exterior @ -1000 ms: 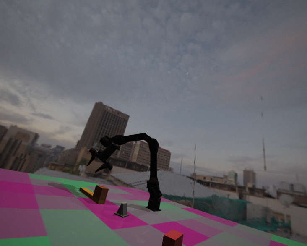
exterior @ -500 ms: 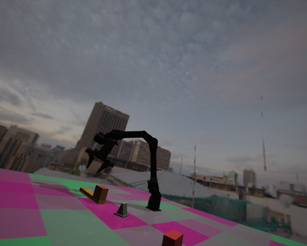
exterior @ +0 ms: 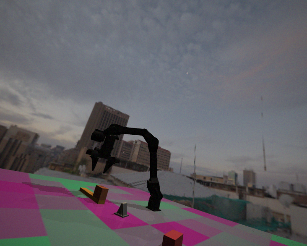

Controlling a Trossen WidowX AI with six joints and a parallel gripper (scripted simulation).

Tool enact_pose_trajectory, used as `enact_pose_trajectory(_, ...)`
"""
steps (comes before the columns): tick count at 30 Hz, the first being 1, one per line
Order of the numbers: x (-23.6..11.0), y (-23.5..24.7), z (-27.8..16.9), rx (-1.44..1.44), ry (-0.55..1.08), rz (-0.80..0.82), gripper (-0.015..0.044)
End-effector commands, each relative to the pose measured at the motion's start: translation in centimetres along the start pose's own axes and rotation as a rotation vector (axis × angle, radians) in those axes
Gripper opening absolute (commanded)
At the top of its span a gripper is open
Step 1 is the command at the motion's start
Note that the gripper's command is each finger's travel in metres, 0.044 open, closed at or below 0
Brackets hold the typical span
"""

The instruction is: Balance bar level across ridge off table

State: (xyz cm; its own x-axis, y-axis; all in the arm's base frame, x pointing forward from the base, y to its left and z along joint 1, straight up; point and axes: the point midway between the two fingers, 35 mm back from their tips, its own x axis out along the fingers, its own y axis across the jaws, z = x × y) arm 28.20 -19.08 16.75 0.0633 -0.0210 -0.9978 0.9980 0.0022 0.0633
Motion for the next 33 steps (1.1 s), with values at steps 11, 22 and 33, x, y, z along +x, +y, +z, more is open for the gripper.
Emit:
enact_pose_trajectory(11, 4.6, 0.2, -0.9, -0.013, 0.003, -0.035, 0.0315)
enact_pose_trajectory(22, 9.1, -0.4, -1.1, -0.013, 0.003, -0.035, 0.0315)
enact_pose_trajectory(33, 10.5, -0.4, -1.1, -0.013, 0.003, -0.035, 0.0315)
